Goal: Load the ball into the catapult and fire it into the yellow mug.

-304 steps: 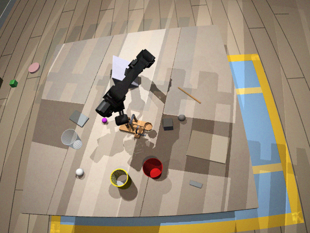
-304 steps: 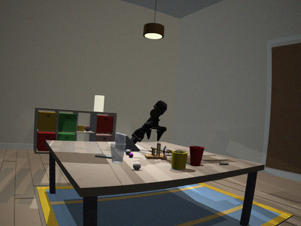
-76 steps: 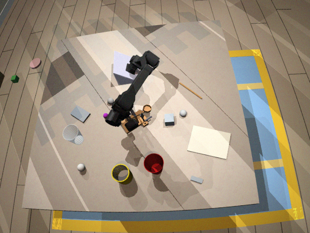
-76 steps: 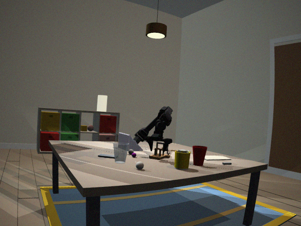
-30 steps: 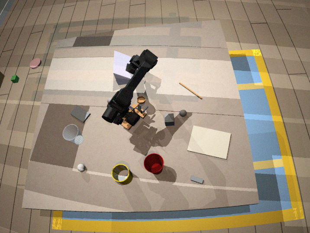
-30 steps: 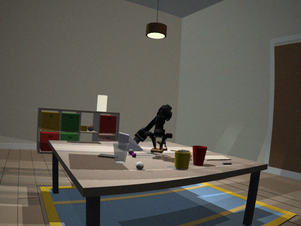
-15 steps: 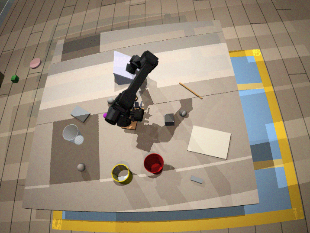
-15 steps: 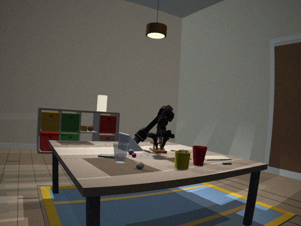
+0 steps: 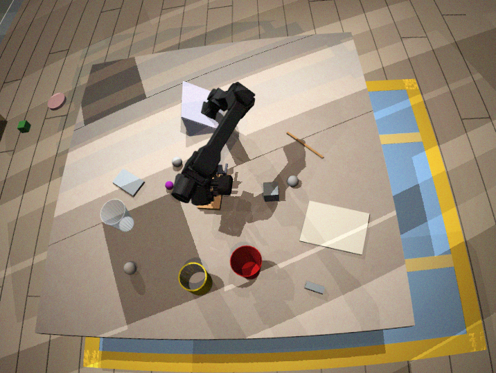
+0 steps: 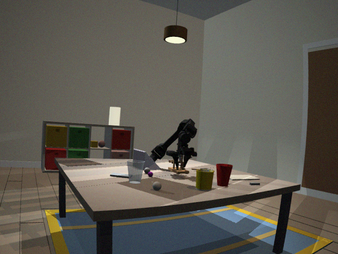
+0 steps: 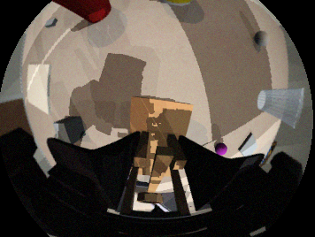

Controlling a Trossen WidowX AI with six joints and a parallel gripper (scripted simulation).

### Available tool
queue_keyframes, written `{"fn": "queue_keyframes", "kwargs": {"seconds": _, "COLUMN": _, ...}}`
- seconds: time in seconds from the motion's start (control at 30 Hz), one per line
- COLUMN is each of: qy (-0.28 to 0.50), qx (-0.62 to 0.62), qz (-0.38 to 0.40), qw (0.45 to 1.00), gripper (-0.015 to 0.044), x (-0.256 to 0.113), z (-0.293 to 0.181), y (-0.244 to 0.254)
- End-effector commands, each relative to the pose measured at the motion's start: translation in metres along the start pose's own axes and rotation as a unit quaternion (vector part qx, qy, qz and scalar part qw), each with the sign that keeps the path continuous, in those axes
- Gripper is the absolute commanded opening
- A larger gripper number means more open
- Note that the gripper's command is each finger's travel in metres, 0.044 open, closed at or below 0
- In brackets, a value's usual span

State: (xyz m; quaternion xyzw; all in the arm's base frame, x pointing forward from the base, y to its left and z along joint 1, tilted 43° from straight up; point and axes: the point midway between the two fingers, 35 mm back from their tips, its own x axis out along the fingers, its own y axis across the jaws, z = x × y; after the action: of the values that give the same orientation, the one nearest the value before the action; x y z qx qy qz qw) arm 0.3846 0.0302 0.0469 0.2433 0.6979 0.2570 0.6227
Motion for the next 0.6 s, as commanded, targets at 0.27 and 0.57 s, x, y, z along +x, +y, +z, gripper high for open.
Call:
{"fn": "queue_keyframes", "kwargs": {"seconds": 0.27, "qy": -0.004, "qx": 0.004, "qz": 0.001, "qw": 1.000, "gripper": 0.0000, "x": 0.017, "z": 0.001, "y": 0.000}}
{"fn": "queue_keyframes", "kwargs": {"seconds": 0.57, "qy": -0.004, "qx": 0.003, "qz": 0.002, "qw": 1.000, "gripper": 0.0000, "x": 0.032, "z": 0.001, "y": 0.001}}
